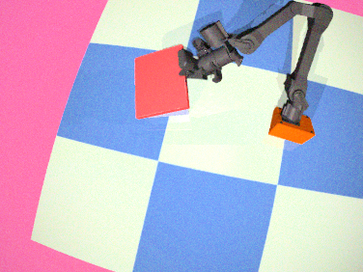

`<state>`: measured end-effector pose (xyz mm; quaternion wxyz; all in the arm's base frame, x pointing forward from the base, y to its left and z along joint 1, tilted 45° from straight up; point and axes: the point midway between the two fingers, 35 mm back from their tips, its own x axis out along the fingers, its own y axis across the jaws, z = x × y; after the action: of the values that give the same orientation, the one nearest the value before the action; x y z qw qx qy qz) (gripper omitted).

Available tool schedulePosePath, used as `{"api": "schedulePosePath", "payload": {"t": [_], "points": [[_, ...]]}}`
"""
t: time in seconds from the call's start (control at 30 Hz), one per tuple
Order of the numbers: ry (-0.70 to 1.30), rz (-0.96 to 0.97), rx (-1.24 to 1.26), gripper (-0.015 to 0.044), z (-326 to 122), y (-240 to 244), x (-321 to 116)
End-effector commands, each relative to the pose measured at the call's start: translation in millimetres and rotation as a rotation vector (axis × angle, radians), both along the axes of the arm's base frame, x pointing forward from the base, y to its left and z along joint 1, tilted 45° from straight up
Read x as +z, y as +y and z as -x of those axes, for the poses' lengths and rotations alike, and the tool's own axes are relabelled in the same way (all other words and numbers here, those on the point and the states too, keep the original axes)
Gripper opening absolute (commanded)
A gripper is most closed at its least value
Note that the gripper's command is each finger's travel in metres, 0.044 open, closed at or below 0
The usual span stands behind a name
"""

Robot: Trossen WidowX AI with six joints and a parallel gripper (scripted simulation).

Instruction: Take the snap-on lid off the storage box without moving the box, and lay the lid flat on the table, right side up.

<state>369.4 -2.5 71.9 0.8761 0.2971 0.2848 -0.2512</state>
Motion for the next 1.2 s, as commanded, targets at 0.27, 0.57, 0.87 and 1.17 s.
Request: {"api": "schedulePosePath", "payload": {"t": [0.27, 0.57, 0.87, 1.17], "points": [[-0.002, -0.001, -0.003, 0.0, -6.5, 11.8, 9.7], [-0.002, -0.001, -0.003, 0.0, -13.2, 21.8, 16.2], [-0.003, -0.002, -0.003, 0.0, -21.7, 32.3, 22.3], [-0.003, -0.002, -0.003, 0.0, -32.1, 43.3, 28.0]]}}
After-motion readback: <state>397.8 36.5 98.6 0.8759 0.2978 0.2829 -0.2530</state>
